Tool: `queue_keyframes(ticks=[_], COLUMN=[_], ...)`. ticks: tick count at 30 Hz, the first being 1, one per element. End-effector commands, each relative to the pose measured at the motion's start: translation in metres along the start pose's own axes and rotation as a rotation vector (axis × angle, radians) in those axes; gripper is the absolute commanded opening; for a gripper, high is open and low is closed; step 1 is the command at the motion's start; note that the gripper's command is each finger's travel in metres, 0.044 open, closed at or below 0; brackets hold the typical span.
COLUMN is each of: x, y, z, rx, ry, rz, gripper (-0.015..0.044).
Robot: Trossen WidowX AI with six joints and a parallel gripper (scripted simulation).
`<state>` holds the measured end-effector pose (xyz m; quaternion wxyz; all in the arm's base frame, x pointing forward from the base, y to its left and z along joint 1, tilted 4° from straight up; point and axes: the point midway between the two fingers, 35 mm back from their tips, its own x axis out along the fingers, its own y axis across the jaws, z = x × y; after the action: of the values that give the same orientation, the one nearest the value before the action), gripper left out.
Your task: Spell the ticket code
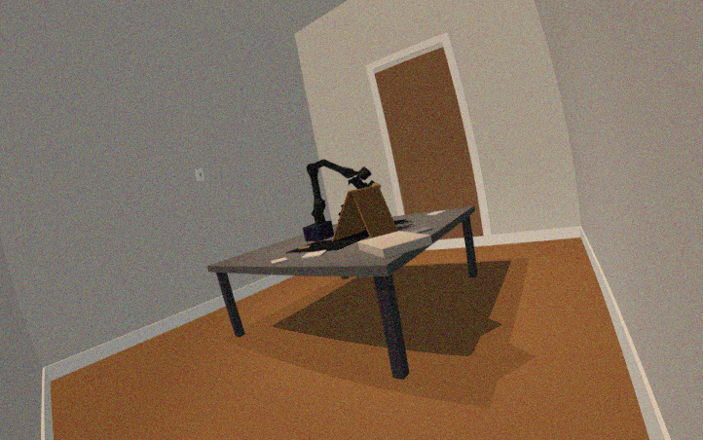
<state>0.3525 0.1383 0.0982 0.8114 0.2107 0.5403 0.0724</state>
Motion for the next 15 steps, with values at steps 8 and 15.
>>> queue_keyframes(ticks=[8,15], x=[-0.043,-0.068], y=[-0.009,-0.017], z=[0.046,0.069], rx=[-0.041,-0.095], ry=[-0.16,-0.258], rz=[0.093,0.122], gripper=[0.0,0.0])
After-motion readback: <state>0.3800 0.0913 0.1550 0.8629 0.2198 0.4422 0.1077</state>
